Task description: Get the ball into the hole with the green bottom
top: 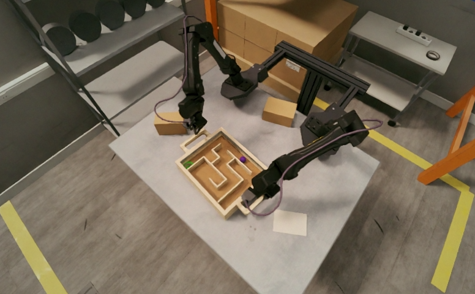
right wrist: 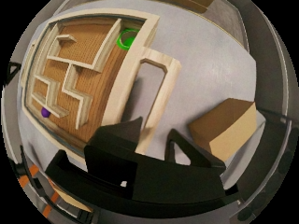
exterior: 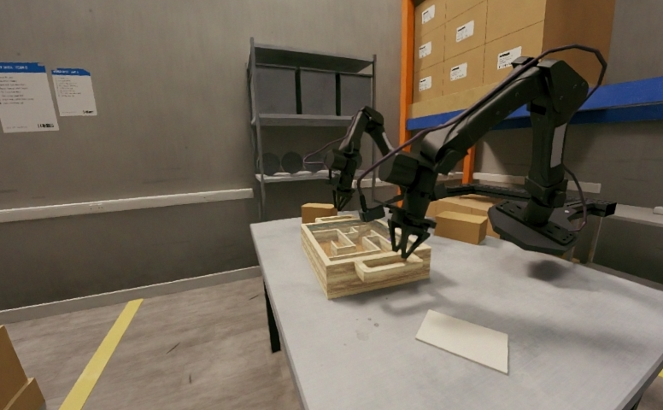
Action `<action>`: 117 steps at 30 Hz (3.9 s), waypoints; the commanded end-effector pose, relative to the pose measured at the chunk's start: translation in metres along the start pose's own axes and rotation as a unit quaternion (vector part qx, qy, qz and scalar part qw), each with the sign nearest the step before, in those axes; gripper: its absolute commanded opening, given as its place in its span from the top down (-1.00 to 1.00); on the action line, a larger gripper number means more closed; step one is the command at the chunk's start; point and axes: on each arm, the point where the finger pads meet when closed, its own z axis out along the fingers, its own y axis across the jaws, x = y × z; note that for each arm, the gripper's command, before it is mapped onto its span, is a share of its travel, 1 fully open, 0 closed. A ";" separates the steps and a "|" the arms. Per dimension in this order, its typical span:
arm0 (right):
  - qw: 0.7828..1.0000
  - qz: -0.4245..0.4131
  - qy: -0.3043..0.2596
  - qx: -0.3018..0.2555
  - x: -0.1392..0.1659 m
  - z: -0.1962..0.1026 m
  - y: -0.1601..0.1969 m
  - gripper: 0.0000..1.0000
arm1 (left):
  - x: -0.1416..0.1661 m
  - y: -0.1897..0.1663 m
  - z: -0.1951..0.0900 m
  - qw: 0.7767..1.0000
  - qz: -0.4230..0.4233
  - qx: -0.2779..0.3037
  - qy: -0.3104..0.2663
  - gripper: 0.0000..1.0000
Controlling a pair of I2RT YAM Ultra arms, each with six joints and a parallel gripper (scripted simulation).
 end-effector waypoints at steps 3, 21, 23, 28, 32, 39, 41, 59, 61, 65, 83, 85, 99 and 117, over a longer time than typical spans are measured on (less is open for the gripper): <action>1.000 -0.003 -0.024 -0.006 -0.018 -0.007 0.011 0.24 | 0.001 -0.003 0.011 1.000 0.003 0.004 0.000 0.24; 1.000 -0.003 -0.024 -0.006 -0.018 -0.007 0.011 0.24 | -0.012 0.002 0.036 1.000 -0.006 0.003 -0.013 0.24; 1.000 -0.003 -0.024 -0.006 -0.018 -0.007 0.011 0.24 | -0.012 -0.001 0.037 1.000 -0.003 0.004 -0.014 0.24; 1.000 -0.003 -0.024 -0.006 -0.018 -0.007 0.011 0.24 | -0.010 -0.003 0.044 1.000 0.000 0.005 -0.012 0.24; 1.000 -0.003 -0.024 -0.006 -0.018 -0.007 0.011 0.24 | -0.017 -0.005 0.037 1.000 0.000 0.007 -0.024 0.24; 1.000 -0.002 -0.010 -0.005 -0.006 0.009 0.004 0.24 | -0.016 -0.005 0.037 1.000 0.001 0.007 -0.020 0.24; 1.000 -0.009 0.003 -0.003 0.005 0.018 0.004 0.24 | -0.015 -0.005 0.037 1.000 0.001 0.007 -0.020 0.24; 1.000 -0.007 -0.002 -0.005 0.002 0.040 0.004 0.24 | -0.015 -0.005 0.037 1.000 0.001 0.007 -0.020 0.24; 1.000 -0.003 0.003 -0.002 0.003 0.049 0.001 0.24 | -0.015 -0.005 0.037 1.000 0.001 0.007 -0.020 0.24; 1.000 -0.003 -0.003 -0.004 -0.002 0.052 0.003 0.24 | -0.015 -0.005 0.037 1.000 0.001 0.007 -0.020 0.24; 1.000 -0.004 -0.018 -0.011 -0.006 0.038 0.006 0.24 | 0.000 -0.008 0.042 1.000 0.009 0.008 -0.002 1.00; 1.000 -0.005 -0.016 -0.011 -0.004 0.039 0.006 0.24 | 0.002 -0.008 0.043 1.000 0.010 0.008 0.002 1.00; 1.000 -0.001 -0.024 -0.010 -0.016 0.034 0.005 1.00 | 0.007 -0.009 0.046 1.000 0.013 0.009 0.009 1.00; 1.000 0.009 -0.024 -0.014 -0.019 0.042 0.011 1.00 | 0.014 -0.011 0.051 1.000 0.017 0.011 0.020 1.00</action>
